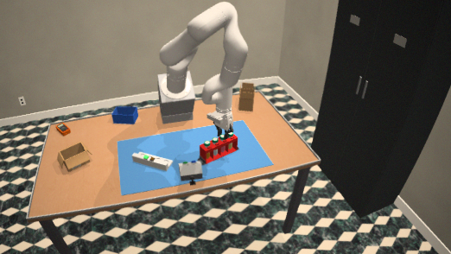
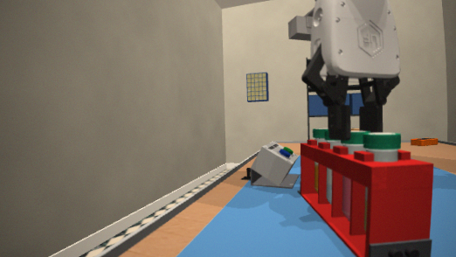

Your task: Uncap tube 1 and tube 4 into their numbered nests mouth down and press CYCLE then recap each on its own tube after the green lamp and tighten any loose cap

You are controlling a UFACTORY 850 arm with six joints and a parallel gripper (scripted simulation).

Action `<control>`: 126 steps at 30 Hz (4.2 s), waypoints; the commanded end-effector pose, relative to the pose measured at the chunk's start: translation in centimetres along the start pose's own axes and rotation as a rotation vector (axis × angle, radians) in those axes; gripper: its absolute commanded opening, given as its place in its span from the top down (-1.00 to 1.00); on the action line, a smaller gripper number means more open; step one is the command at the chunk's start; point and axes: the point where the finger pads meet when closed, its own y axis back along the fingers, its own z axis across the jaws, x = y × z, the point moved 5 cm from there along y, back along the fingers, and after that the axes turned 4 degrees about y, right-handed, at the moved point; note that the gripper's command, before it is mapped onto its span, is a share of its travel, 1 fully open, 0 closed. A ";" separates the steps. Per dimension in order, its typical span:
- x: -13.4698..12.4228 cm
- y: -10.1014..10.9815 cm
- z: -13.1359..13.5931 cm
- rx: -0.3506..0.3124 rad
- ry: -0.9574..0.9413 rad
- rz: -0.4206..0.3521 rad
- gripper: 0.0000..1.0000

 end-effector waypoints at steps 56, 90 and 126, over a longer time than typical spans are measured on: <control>0.0 -0.3 0.0 0.001 -0.489 0.000 1.00; 0.0 4.2 0.0 0.001 -0.489 0.000 0.08; 5.0 0.7 1.6 0.001 0.000 0.000 0.08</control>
